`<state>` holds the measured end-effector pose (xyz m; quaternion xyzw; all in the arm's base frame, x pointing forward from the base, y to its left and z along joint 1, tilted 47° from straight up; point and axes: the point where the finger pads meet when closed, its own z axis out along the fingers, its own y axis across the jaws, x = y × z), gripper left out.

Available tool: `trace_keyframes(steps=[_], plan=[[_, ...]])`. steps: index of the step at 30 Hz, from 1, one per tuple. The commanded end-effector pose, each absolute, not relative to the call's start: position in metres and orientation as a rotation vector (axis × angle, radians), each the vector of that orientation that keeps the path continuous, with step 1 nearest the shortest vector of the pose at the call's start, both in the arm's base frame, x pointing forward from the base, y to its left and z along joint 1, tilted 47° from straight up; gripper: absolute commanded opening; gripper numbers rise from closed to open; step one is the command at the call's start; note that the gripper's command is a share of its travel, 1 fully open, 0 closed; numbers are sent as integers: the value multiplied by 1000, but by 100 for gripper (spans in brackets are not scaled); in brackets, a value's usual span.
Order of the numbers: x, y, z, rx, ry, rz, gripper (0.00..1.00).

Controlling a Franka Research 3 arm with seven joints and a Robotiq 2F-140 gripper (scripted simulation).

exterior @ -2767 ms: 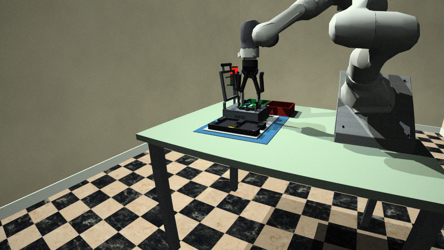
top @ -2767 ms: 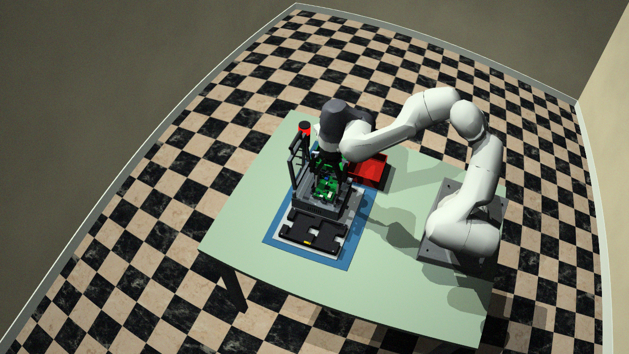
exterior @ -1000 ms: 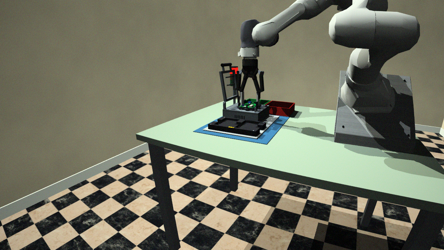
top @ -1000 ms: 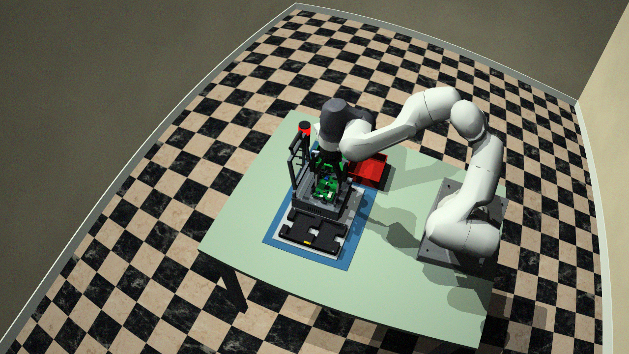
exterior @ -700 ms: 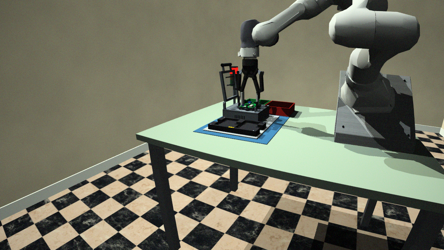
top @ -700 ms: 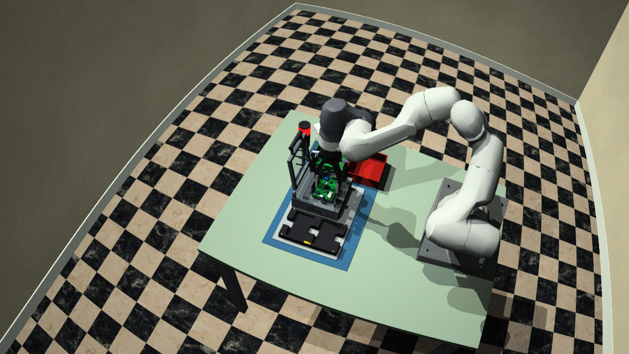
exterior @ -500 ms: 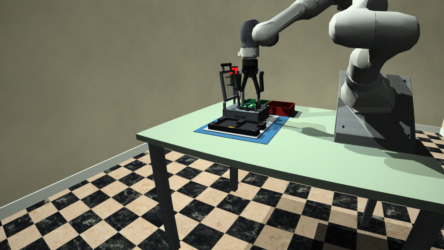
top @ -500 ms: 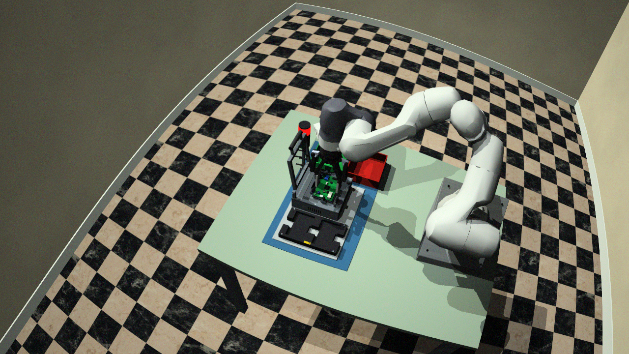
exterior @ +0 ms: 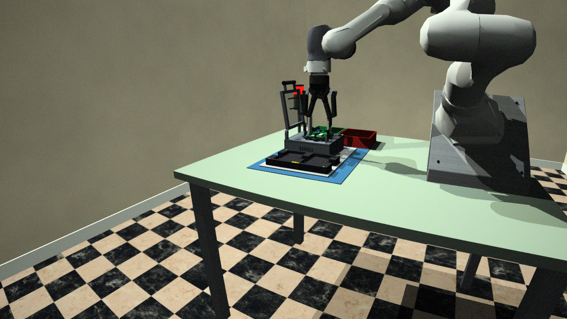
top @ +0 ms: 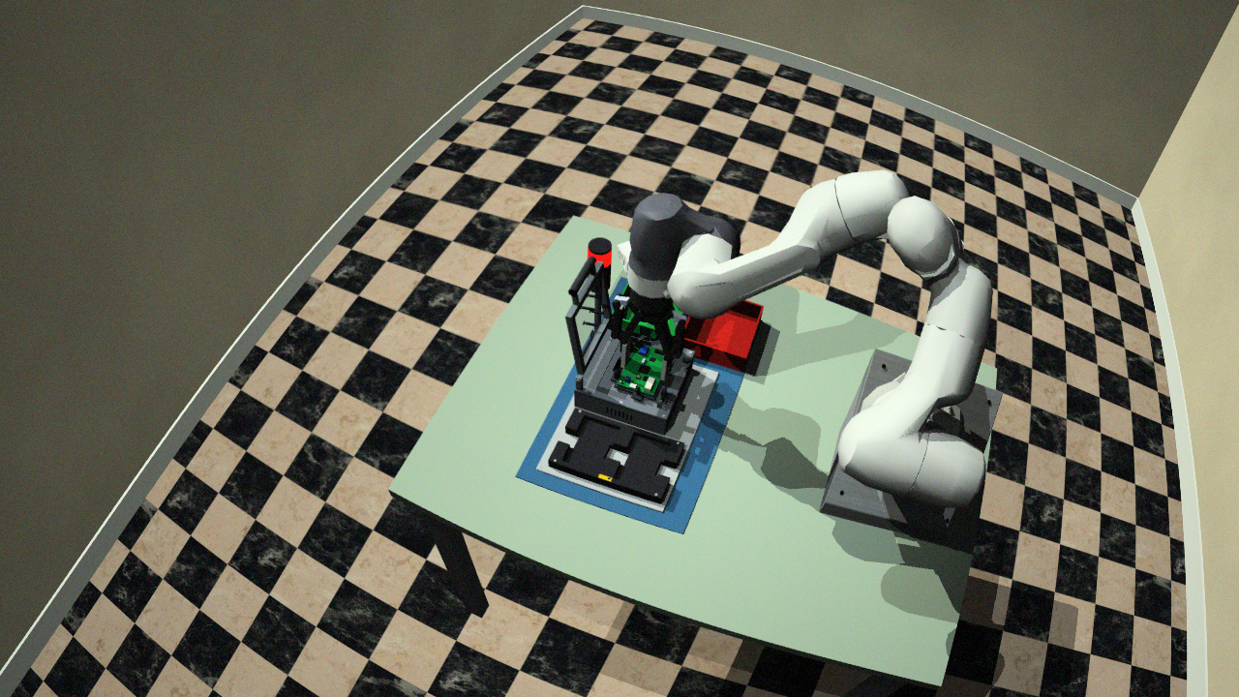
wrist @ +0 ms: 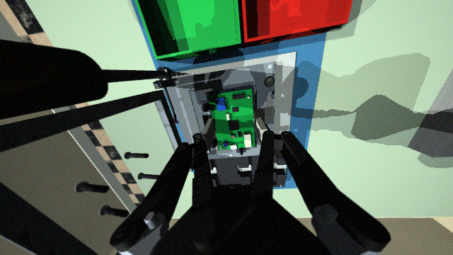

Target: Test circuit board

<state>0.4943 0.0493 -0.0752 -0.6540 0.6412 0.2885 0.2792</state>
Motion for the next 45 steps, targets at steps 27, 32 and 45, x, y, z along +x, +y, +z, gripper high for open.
trace_keyframes(steps=[27,32,45], plan=[[494,49,-74,-1754,1720,775,46],[494,49,-74,-1754,1720,775,46],[494,47,-73,-1754,1720,775,46]])
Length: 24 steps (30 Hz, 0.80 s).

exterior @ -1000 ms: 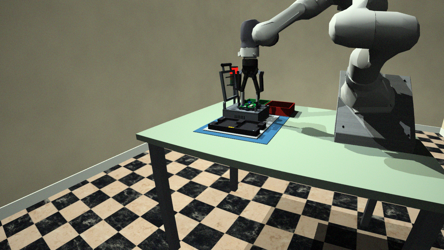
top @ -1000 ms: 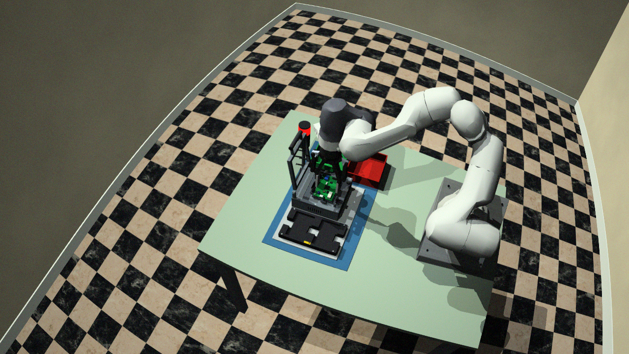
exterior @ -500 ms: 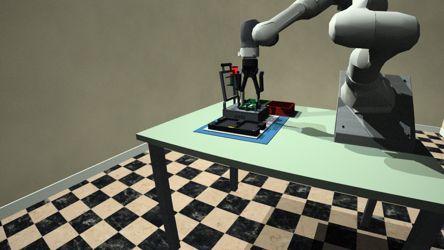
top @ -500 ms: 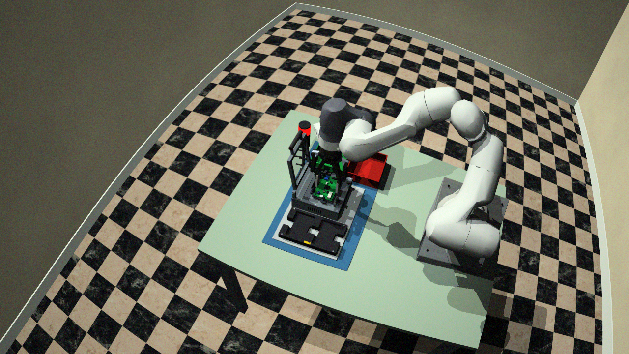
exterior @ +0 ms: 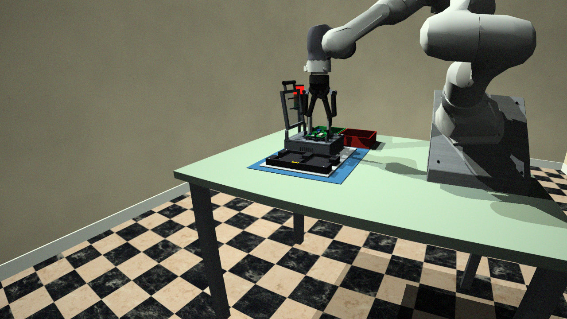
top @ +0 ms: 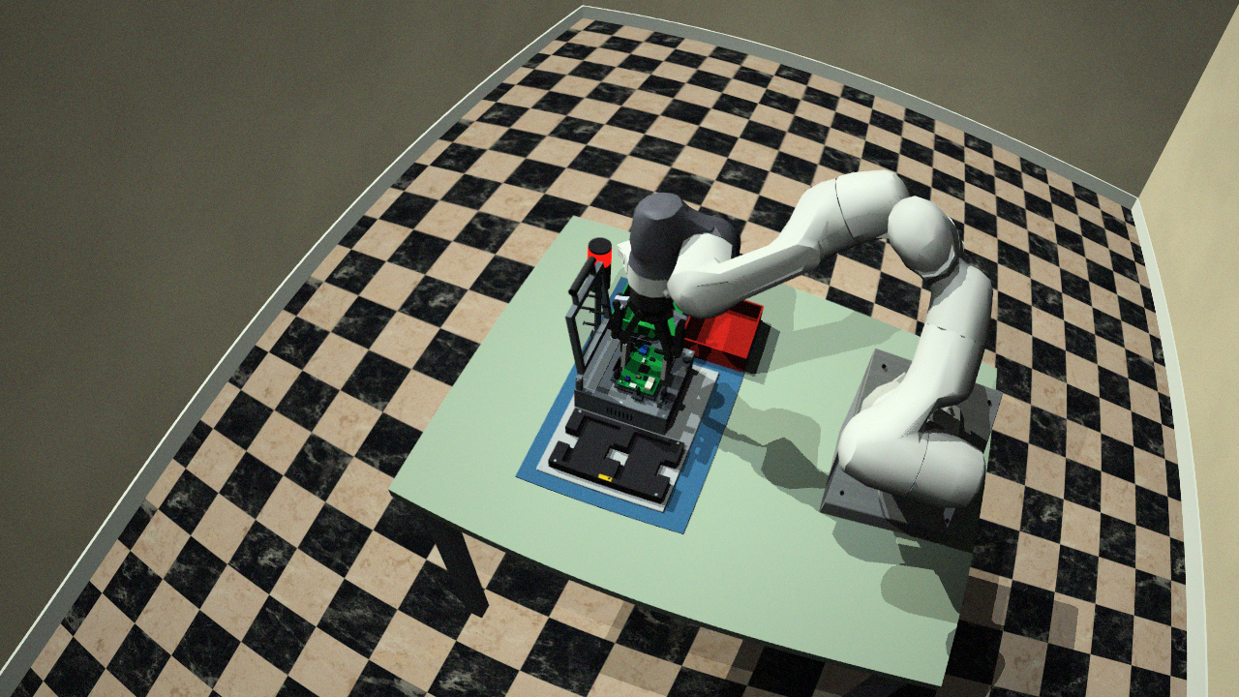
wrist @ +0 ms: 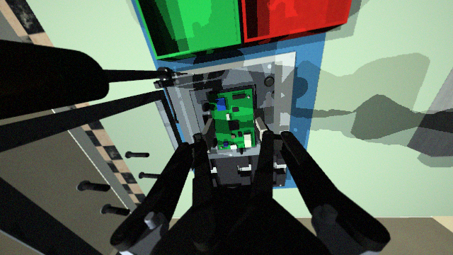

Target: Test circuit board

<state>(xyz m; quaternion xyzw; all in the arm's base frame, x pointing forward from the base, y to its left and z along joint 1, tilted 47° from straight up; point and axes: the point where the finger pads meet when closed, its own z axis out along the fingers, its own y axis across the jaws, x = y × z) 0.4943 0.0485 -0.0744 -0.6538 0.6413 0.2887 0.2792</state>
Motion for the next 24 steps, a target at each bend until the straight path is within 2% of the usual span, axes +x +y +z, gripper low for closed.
trace_keyframes(steps=[1,24], plan=[[494,47,-73,-1754,1720,775,46],[494,43,-69,-1754,1720,775,46]])
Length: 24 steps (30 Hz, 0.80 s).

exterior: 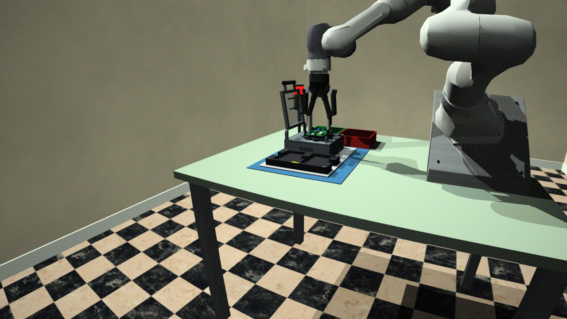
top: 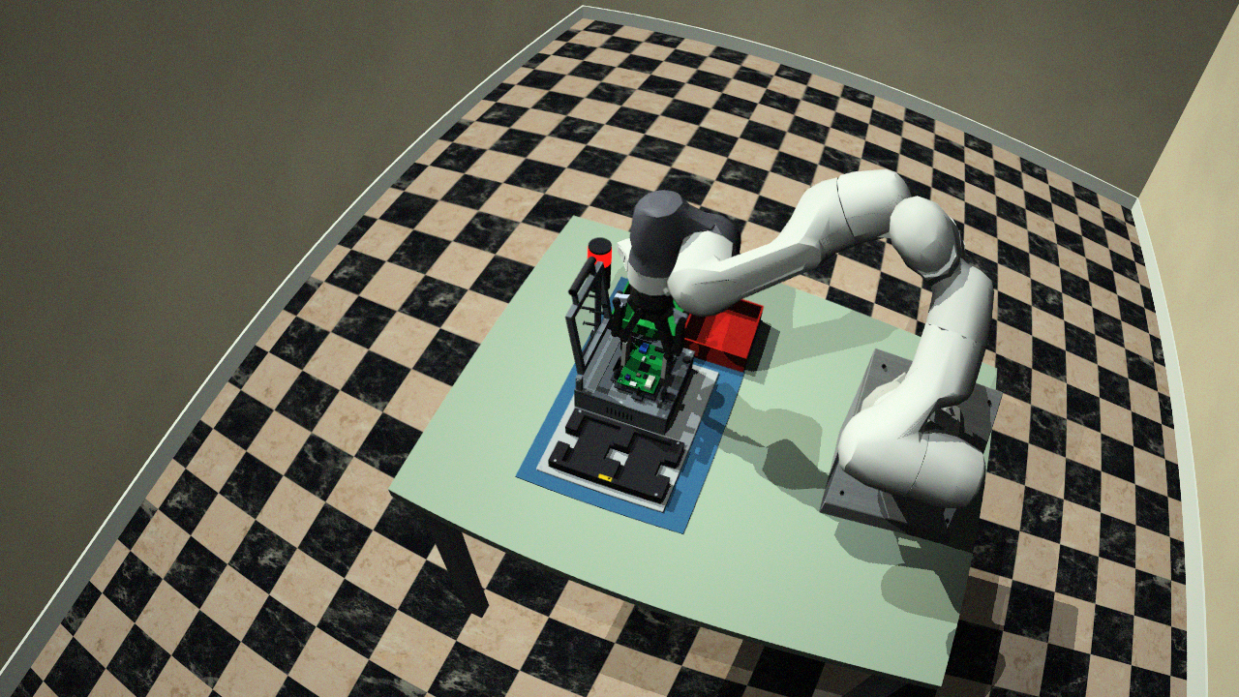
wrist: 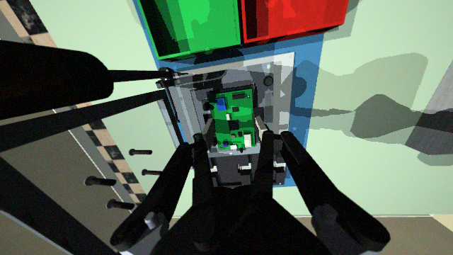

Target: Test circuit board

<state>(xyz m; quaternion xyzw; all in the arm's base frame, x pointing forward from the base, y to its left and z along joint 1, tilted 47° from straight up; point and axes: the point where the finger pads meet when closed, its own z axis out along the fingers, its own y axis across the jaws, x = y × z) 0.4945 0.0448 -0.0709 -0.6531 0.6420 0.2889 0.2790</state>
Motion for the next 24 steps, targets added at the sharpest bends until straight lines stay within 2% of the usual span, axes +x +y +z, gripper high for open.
trace_keyframes(steps=[1,24], plan=[[494,43,-69,-1754,1720,775,46],[494,40,-66,-1754,1720,775,46]])
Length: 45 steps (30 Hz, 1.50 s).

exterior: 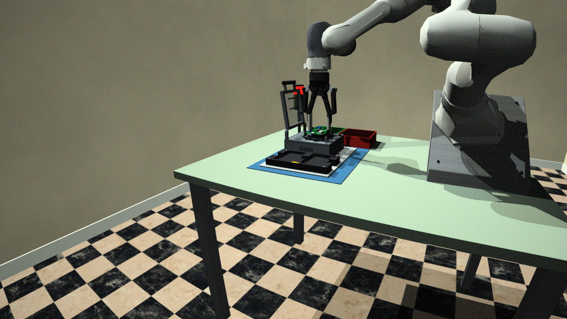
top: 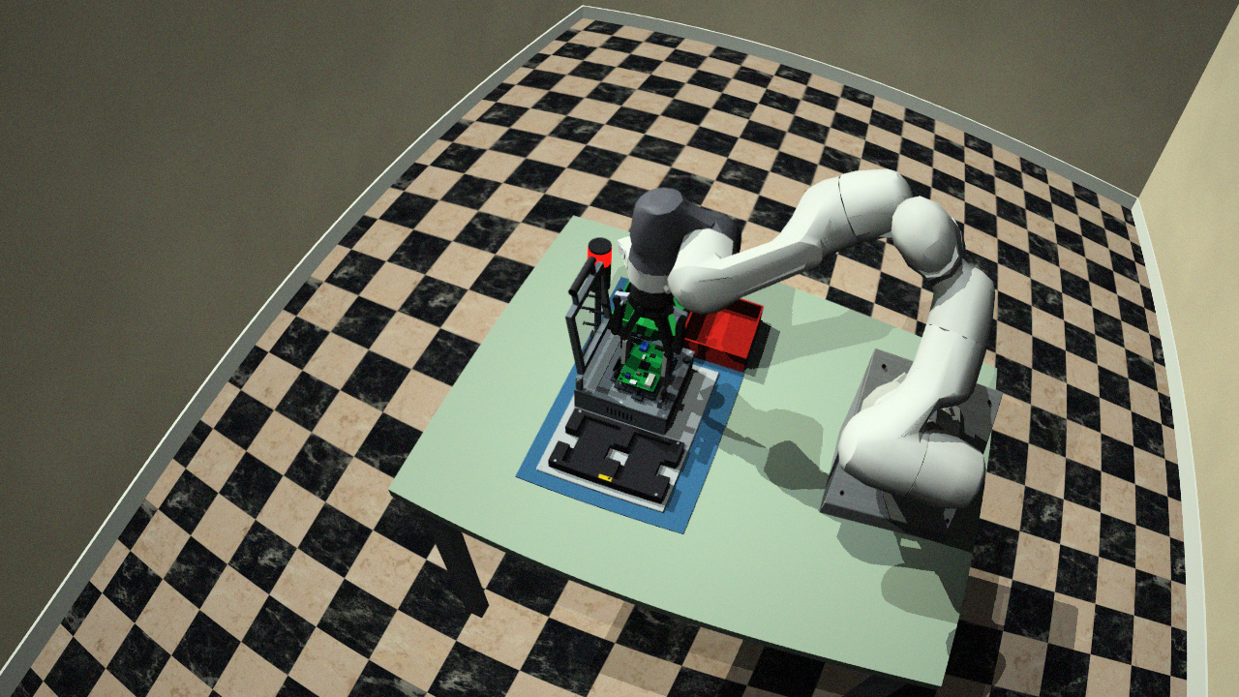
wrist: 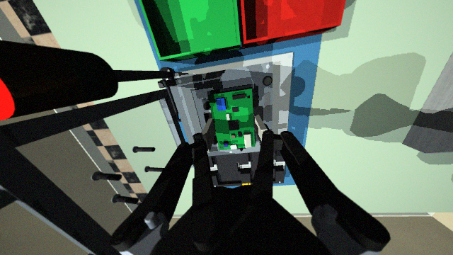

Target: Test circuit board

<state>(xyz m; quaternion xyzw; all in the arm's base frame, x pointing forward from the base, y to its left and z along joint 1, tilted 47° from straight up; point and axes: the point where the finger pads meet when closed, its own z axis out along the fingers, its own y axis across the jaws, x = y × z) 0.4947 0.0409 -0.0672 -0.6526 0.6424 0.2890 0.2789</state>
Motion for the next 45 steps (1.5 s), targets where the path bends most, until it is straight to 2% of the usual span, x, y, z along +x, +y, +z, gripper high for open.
trace_keyframes(steps=[1,45], plan=[[494,39,-65,-1754,1720,775,46],[494,27,-54,-1754,1720,775,46]])
